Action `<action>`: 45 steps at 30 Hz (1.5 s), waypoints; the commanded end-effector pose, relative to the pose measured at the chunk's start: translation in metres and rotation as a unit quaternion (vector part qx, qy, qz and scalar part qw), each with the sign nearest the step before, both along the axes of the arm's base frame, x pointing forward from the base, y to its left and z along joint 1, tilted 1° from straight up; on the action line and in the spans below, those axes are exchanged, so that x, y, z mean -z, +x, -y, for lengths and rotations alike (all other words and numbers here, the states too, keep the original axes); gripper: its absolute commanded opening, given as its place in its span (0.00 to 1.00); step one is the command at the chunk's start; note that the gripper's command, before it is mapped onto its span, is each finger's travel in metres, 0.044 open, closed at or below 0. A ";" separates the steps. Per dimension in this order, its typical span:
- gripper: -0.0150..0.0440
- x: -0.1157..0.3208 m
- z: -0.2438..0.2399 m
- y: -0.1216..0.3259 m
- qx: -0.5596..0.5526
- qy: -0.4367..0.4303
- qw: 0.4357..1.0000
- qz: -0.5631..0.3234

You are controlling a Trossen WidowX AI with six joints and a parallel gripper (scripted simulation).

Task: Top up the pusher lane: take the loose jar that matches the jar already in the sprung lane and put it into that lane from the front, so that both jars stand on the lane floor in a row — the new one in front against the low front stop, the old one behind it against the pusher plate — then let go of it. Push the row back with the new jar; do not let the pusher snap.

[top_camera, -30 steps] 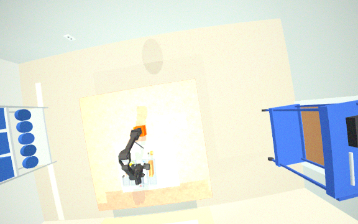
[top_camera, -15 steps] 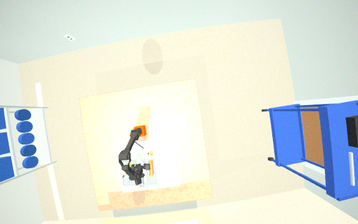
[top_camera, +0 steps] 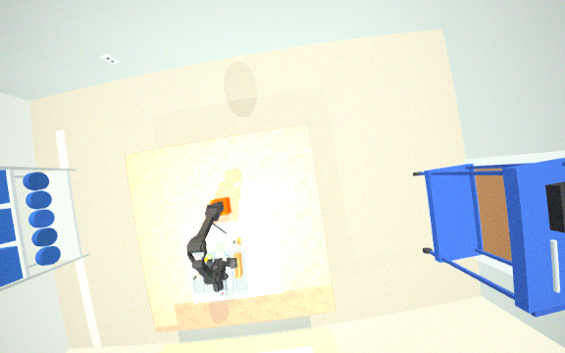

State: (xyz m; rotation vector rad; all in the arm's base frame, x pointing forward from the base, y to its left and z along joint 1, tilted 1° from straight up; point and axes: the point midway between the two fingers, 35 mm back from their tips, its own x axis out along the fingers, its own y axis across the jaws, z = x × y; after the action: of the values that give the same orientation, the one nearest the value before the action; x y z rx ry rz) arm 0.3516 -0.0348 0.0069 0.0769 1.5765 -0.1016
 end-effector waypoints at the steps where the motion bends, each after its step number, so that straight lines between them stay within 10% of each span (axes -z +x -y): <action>1: 0.25 0.000 0.000 0.007 0.000 0.000 1.000 0.014; 45: 0.25 0.014 0.000 0.006 0.000 0.000 1.000 0.014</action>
State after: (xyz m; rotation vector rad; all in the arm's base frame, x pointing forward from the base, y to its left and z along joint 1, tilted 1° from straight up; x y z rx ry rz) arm 0.3520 -0.0350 -0.0072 0.0770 1.5706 -0.1021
